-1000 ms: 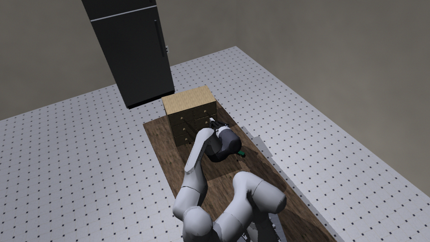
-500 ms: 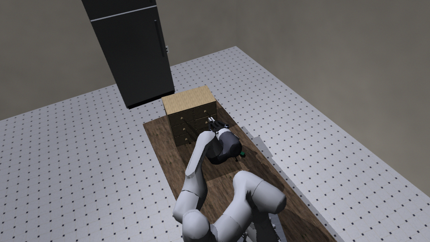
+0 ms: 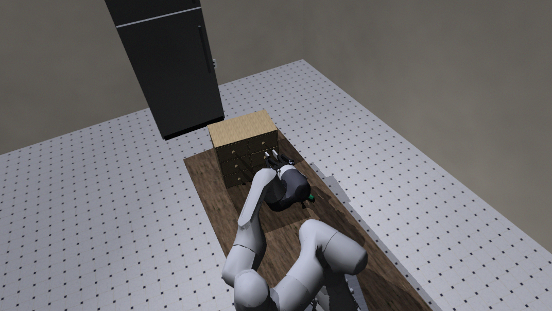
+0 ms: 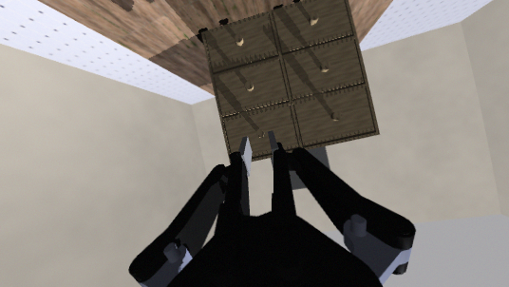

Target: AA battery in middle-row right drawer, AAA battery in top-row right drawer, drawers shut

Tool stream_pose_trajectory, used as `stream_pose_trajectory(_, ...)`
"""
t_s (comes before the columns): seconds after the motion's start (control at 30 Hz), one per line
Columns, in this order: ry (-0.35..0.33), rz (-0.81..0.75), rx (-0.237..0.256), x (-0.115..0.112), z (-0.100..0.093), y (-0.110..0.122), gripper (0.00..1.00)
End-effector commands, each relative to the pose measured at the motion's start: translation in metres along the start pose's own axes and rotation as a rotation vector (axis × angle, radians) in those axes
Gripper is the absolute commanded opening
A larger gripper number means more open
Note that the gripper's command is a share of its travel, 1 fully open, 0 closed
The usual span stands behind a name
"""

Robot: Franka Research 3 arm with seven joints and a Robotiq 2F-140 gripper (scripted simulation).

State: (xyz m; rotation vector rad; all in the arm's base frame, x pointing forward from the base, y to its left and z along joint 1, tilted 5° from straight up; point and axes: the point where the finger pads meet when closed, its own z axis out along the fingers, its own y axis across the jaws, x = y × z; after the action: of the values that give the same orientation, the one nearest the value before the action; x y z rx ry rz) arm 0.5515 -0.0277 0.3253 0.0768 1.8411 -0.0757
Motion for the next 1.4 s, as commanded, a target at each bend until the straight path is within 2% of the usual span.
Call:
stream_pose_trajectory(0.0,-0.001,-0.006,0.001,0.000,0.000,-0.001,0.20)
stream_pose_trajectory(0.27,-0.001,-0.006,0.001,0.000,0.001,-0.001,0.20)
stream_pose_trajectory(0.53,-0.001,-0.006,0.001,0.000,0.011,-0.001,0.20)
stream_pose_trajectory(1.03,-0.001,-0.006,0.001,-0.003,0.058,-0.001,0.20)
stream_pose_trajectory(1.37,-0.001,-0.006,0.001,-0.003,0.068,-0.001,0.20)
